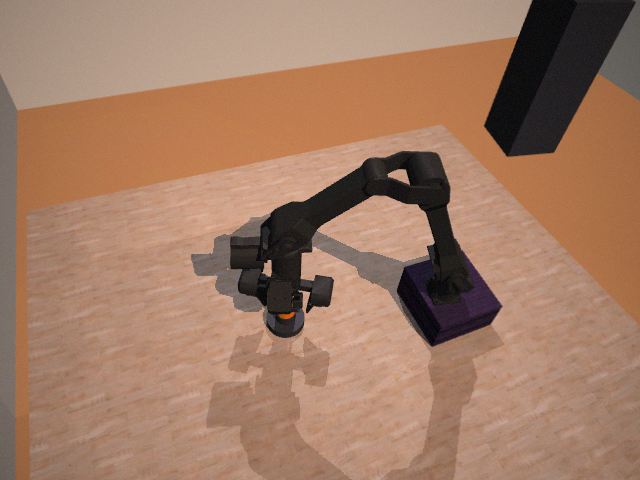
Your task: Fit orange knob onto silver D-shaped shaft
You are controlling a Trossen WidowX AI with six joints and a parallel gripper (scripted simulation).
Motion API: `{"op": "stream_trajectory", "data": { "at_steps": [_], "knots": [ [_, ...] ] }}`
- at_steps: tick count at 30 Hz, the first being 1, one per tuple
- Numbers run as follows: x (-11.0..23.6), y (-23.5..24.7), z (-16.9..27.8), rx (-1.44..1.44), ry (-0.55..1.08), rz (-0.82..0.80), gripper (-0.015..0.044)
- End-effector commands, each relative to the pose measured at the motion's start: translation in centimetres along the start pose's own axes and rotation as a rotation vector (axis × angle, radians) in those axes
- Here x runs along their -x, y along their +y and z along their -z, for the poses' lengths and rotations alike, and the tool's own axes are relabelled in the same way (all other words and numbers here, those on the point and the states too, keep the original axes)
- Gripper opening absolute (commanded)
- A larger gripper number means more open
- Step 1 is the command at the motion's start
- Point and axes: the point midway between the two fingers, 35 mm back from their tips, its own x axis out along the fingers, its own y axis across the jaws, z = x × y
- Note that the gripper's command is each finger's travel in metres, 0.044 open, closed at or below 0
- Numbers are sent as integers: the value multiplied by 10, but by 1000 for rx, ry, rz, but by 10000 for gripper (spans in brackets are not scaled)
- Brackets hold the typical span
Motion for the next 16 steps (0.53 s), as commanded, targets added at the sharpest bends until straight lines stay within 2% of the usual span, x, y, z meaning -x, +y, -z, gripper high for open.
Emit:
{"op": "stream_trajectory", "data": {
  "at_steps": [1, 5, 16],
  "knots": [
    [27, -4, -1, 0, -1, 5, 440],
    [92, -1, -1, 0, -1, 5, 440],
    [95, -4, -1, 0, -1, 5, 440]
  ]
}}
